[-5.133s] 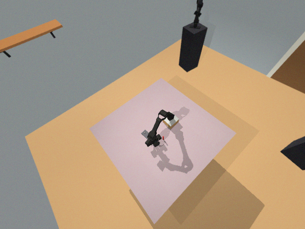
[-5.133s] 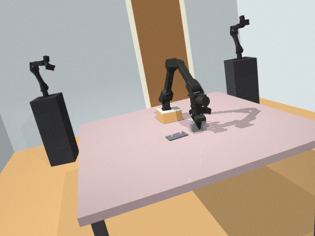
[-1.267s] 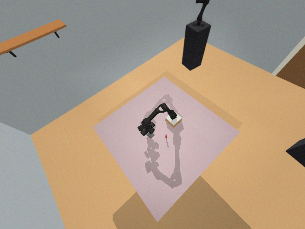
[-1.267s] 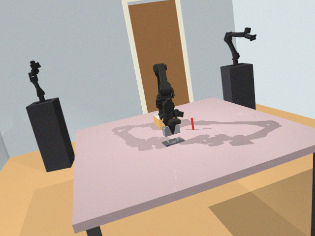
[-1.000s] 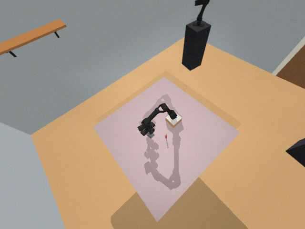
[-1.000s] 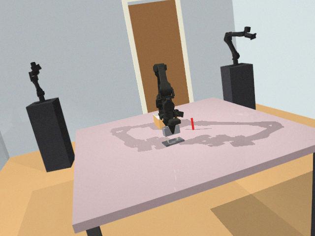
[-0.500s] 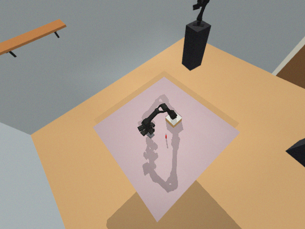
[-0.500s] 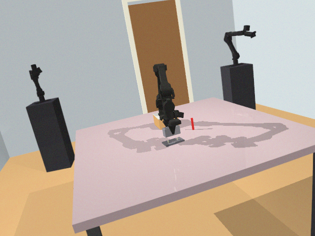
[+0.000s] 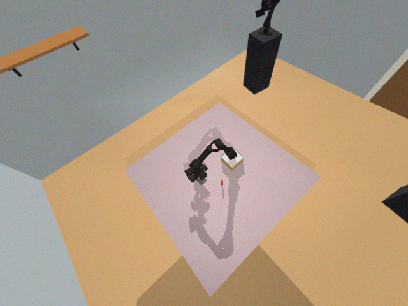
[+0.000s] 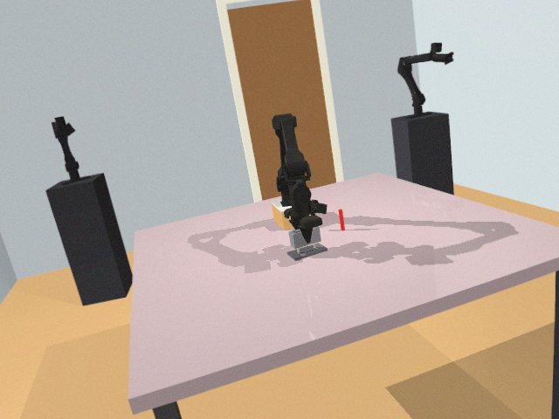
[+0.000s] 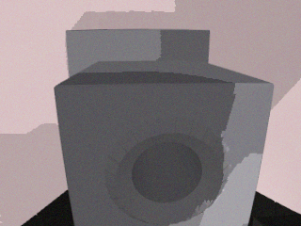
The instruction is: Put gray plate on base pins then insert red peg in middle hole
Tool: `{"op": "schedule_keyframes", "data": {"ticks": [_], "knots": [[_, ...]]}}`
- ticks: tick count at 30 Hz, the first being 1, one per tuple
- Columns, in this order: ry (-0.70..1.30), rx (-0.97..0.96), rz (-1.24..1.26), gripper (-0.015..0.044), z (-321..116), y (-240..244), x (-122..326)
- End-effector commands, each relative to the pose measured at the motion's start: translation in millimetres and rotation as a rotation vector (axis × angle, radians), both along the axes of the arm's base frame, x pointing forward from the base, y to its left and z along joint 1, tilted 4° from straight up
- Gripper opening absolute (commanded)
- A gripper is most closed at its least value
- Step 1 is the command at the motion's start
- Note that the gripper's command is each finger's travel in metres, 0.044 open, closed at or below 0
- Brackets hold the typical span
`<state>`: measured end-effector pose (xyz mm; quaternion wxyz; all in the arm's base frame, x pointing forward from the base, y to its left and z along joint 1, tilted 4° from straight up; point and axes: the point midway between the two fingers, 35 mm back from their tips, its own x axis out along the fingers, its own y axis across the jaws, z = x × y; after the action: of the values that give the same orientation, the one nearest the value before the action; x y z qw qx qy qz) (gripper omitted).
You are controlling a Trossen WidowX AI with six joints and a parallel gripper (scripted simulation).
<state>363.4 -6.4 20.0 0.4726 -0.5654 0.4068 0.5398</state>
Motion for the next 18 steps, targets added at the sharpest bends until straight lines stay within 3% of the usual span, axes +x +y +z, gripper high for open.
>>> {"op": "schedule_keyframes", "data": {"ticks": [1,18], "knots": [[0.011,0.004,0.001,0.0000,-9.6,1.1,-2.3],[0.003,0.000,0.003,0.0000,-16.6,0.9,0.7]]}}
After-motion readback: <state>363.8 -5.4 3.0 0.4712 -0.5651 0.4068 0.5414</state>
